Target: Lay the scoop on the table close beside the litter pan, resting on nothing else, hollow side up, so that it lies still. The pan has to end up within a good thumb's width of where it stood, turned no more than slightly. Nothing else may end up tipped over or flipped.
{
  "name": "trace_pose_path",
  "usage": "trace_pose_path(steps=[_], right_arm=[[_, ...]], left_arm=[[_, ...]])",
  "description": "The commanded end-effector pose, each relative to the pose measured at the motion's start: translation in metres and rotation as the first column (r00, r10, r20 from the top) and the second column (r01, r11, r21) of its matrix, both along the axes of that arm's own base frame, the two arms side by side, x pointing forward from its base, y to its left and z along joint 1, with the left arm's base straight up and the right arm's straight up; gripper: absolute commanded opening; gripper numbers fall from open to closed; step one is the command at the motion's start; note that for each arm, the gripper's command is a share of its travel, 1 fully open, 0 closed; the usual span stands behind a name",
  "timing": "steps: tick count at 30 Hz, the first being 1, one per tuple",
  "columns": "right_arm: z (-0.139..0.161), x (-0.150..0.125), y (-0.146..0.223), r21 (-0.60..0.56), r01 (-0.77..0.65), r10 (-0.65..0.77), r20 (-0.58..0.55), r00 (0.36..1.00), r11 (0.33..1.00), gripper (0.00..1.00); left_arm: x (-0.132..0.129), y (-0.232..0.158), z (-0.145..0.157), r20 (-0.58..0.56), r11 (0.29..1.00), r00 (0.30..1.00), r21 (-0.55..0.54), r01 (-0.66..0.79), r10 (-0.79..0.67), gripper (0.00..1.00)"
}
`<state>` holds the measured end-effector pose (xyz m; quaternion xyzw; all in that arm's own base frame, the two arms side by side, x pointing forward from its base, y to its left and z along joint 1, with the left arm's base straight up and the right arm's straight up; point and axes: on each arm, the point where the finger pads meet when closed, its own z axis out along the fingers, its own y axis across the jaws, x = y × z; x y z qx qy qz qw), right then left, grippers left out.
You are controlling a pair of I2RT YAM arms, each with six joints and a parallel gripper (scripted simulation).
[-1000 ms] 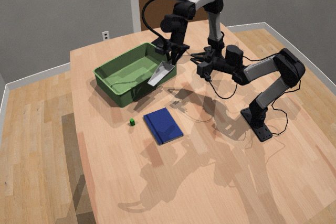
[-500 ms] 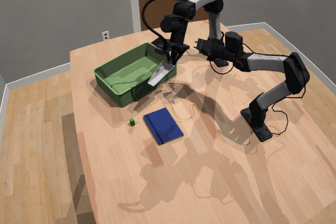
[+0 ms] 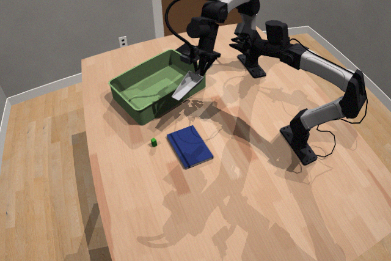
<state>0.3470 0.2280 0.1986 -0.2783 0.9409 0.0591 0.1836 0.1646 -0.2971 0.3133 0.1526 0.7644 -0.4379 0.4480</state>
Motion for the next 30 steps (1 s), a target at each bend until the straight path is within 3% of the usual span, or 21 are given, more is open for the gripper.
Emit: trace_pose_path(steps=[1,9,16,25,30], right_arm=[[0.005,0.003,0.000,0.009,0.002,-0.002,0.016,1.000,1.000,0.14],[0.005,0.003,0.000,0.009,0.002,-0.002,0.016,1.000,1.000,0.14],[0.005,0.003,0.000,0.009,0.002,-0.002,0.016,1.000,1.000,0.14],[0.005,0.003,0.000,0.009,0.002,-0.002,0.016,1.000,1.000,0.14],[0.005,0.003,0.000,0.009,0.002,-0.002,0.016,1.000,1.000,0.14]], left_arm=[[-0.005,0.027,0.002,0.021,0.965,0.998,0.259,0.048,-0.055,0.22],[-0.018,0.073,0.019,0.054,0.908,0.993,0.413,0.077,-0.109,0.22],[-0.049,0.140,0.034,0.071,0.814,0.979,0.569,0.117,-0.190,0.22],[-0.073,0.180,0.049,0.099,0.781,0.970,0.614,0.115,-0.221,0.22],[-0.076,0.186,0.061,0.130,0.800,0.969,0.593,0.093,-0.208,0.22]])
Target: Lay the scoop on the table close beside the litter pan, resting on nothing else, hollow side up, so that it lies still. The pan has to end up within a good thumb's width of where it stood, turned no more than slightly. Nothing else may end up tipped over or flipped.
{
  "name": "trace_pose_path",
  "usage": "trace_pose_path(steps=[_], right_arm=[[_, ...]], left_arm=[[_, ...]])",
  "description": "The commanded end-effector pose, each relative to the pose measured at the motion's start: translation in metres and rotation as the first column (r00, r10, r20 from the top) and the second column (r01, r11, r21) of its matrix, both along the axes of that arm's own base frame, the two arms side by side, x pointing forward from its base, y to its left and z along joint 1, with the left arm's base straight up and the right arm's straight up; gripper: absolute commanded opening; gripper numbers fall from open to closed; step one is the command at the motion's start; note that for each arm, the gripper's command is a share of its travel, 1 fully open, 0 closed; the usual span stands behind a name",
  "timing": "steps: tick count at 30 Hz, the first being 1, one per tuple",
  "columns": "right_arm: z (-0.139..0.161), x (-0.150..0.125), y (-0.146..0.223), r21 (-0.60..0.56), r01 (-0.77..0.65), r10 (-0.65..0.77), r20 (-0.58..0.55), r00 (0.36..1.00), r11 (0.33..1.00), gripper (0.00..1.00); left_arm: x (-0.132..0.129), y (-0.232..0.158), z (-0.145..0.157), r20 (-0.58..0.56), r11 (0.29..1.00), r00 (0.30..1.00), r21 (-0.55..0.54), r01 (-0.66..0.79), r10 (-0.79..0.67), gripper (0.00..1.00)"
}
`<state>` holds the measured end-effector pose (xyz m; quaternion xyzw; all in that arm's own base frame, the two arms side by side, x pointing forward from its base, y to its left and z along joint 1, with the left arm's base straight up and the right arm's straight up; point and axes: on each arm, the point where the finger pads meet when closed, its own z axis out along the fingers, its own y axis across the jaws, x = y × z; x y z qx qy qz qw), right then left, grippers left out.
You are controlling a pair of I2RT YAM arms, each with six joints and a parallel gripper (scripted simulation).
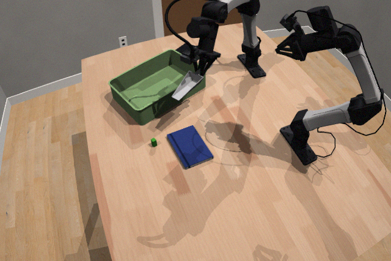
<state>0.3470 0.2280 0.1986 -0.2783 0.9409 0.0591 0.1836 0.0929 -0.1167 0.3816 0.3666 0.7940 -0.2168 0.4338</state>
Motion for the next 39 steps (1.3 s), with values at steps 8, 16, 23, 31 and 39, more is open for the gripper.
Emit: trace_pose_path(steps=[8,16,23,31,39], right_arm=[[0.009,0.012,0.002,0.054,0.129,-0.133,0.075,0.988,0.990,0.14],[-0.036,-0.005,0.007,0.085,0.388,-0.394,0.067,0.917,0.918,0.14],[-0.084,-0.027,0.011,0.046,0.516,-0.518,0.041,0.854,0.855,0.14],[-0.108,-0.040,0.011,-0.013,0.519,-0.519,0.019,0.855,0.855,0.14],[-0.092,-0.031,0.002,0.035,0.505,-0.506,0.035,0.862,0.862,0.14]], left_arm=[[-0.002,0.005,-0.010,-0.020,0.998,1.000,0.061,0.005,-0.004,0.22],[-0.002,0.005,-0.010,-0.020,0.998,1.000,0.061,0.009,-0.008,0.22],[-0.002,0.005,-0.010,-0.020,0.998,1.000,0.061,0.009,-0.008,0.22],[-0.002,0.005,-0.010,-0.020,0.998,1.000,0.061,0.009,-0.008,0.22],[-0.002,0.005,-0.010,-0.020,0.998,1.000,0.061,0.009,-0.008,0.22]])
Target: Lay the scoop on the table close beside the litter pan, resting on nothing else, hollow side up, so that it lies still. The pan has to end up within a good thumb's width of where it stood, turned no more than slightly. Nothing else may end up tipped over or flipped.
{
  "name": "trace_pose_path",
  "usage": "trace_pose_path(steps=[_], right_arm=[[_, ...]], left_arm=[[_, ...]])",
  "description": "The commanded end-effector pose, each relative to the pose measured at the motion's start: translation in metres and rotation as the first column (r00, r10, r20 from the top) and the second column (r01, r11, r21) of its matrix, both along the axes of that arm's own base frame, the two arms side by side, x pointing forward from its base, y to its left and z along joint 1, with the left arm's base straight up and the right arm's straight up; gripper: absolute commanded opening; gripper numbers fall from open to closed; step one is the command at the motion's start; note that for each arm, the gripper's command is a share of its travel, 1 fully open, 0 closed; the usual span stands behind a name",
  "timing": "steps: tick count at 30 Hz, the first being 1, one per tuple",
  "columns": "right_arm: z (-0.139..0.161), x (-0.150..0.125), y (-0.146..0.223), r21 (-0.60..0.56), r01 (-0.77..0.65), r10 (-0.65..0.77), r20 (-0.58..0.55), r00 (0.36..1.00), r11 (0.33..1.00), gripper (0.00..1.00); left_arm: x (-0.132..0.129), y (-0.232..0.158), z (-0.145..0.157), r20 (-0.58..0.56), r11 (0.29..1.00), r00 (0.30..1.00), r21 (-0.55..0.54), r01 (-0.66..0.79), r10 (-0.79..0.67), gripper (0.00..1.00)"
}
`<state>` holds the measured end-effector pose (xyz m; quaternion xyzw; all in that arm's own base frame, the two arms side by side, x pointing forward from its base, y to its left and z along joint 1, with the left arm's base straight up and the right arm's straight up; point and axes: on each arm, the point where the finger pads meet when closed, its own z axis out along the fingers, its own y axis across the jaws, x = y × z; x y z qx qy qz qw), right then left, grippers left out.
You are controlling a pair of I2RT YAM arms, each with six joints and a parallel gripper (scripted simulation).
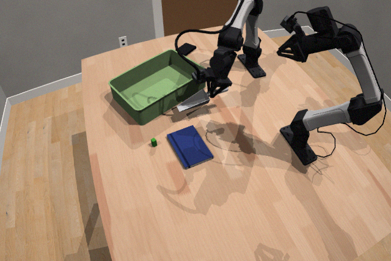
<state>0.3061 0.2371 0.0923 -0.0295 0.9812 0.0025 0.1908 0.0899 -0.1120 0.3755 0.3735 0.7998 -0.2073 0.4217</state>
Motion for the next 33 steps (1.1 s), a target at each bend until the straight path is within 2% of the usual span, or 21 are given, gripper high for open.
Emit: trace_pose_path(steps=[1,12,15,19,33], right_arm=[[0.014,0.011,-0.009,0.028,0.016,-0.018,0.051,0.999,0.999,0.14],[0.018,0.017,-0.007,0.023,0.032,-0.033,0.053,0.998,0.999,0.14],[-0.009,0.013,-0.011,-0.003,0.032,-0.032,0.027,0.999,0.999,0.14],[-0.031,0.012,-0.011,-0.003,0.032,-0.032,0.027,0.999,0.999,0.14],[-0.063,0.011,-0.013,-0.003,0.032,-0.032,0.026,0.999,0.999,0.14]], left_arm=[[0.001,0.000,-0.004,-0.006,1.000,1.000,0.028,0.005,-0.005,0.22],[0.001,0.000,-0.004,-0.006,1.000,1.000,0.028,0.005,-0.005,0.22],[0.001,0.000,-0.004,-0.006,1.000,1.000,0.028,0.005,-0.005,0.22],[0.001,0.000,-0.004,-0.006,1.000,1.000,0.028,0.005,-0.005,0.22],[0.001,0.000,-0.004,-0.006,1.000,1.000,0.028,0.005,-0.005,0.22]])
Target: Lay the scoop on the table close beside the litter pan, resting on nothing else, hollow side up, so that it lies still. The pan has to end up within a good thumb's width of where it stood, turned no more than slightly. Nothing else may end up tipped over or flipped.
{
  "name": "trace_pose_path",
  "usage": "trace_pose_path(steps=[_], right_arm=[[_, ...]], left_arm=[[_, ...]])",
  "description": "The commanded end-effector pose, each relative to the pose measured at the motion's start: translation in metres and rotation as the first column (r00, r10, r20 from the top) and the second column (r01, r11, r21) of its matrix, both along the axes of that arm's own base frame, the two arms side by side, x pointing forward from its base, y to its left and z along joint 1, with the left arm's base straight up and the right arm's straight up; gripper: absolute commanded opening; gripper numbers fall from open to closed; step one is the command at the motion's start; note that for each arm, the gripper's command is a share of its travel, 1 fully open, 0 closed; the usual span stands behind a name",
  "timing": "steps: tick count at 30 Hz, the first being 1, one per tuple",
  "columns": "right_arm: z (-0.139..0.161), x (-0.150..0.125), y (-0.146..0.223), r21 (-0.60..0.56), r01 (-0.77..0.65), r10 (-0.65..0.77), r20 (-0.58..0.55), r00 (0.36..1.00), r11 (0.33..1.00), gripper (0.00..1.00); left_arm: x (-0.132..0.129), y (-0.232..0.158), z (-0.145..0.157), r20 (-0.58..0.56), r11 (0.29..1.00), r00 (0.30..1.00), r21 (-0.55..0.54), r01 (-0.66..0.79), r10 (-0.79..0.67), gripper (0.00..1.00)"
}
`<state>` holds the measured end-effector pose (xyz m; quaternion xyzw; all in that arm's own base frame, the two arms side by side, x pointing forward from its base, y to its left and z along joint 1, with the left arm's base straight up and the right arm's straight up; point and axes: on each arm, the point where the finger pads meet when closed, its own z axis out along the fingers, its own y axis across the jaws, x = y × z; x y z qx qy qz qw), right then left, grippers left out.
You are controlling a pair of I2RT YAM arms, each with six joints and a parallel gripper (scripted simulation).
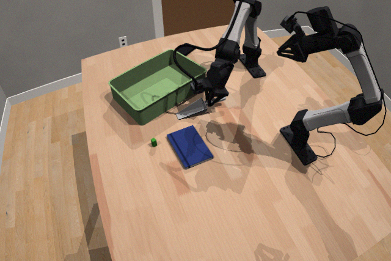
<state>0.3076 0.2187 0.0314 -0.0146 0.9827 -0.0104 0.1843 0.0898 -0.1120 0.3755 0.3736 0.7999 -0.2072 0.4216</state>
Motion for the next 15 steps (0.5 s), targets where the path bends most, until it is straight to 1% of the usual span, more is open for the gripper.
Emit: trace_pose_path(steps=[1,9,15], right_arm=[[-0.0033,0.0091,0.0059,0.016,-0.003,0.002,0.039,0.999,1.000,0.14],[-0.0091,0.0084,0.0056,0.017,-0.003,0.003,0.039,0.999,1.000,0.14],[-0.0051,0.0116,0.0087,0.026,-0.004,0.002,0.048,0.999,1.000,0.14]], left_arm=[[0.0010,-0.0002,-0.0039,-0.006,1.000,1.000,0.028,0.005,-0.005,0.22],[0.0010,-0.0002,-0.0039,-0.006,1.000,1.000,0.028,0.005,-0.005,0.22],[0.0010,-0.0002,-0.0039,-0.006,1.000,1.000,0.028,0.005,-0.005,0.22]])
